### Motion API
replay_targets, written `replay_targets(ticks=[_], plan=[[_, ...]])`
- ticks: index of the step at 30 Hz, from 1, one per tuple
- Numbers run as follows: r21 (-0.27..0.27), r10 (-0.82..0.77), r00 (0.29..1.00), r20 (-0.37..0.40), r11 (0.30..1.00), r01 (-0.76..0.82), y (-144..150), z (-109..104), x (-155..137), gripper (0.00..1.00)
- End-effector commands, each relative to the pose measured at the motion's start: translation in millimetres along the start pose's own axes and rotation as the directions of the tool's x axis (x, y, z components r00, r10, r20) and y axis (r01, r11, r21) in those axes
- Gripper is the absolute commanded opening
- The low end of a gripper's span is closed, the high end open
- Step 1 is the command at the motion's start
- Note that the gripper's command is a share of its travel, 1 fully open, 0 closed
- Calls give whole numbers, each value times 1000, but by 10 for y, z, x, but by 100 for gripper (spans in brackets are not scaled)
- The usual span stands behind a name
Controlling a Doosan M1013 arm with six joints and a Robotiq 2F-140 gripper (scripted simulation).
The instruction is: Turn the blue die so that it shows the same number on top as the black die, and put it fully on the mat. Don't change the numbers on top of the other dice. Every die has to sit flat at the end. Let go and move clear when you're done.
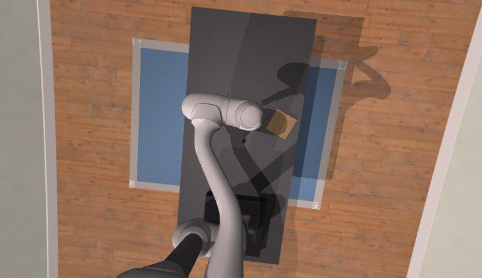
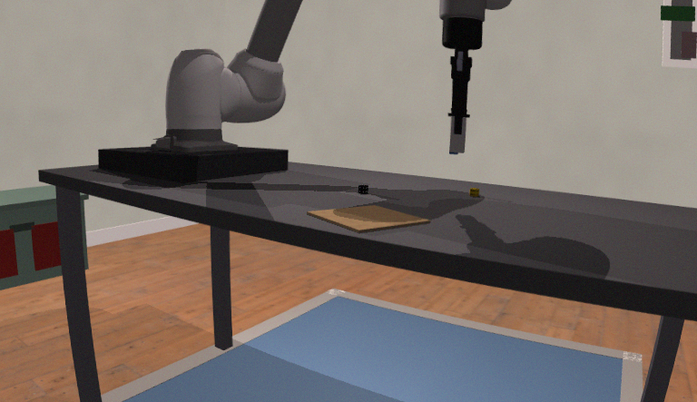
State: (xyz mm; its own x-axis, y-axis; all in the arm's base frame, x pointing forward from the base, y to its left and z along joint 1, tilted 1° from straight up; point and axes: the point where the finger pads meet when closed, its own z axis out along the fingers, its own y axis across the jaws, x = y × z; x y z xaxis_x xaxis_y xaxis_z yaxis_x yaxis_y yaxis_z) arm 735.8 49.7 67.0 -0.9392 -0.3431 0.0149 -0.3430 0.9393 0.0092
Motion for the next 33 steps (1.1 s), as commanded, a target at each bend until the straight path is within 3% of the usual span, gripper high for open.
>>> replay_targets(ticks=[1,3,4,6,7,8,11,21,25,29,32,33], plan=[[-2,20,1000,1,1000,-20,-637,4,289,16],[-2,20,1000,1,1000,-20,-715,5,324,16],[-2,31,1000,1,1000,-31,-1008,11,504,16],[-2,31,1000,1,1000,-31,-1023,11,512,16],[-2,41,999,1,999,-41,-1284,16,688,16],[-2,41,999,1,999,-41,-1284,16,688,16],[-3,55,998,1,998,-55,-1647,24,963,16],[-3,63,998,9,998,-63,-1837,31,1125,16],[2,65,994,86,998,-66,-1846,35,1145,16],[11,67,962,266,997,-73,-1867,44,1203,16],[12,67,960,271,997,-73,-1869,44,1205,16],[2,63,949,309,998,-67,-1842,54,1204,16]])
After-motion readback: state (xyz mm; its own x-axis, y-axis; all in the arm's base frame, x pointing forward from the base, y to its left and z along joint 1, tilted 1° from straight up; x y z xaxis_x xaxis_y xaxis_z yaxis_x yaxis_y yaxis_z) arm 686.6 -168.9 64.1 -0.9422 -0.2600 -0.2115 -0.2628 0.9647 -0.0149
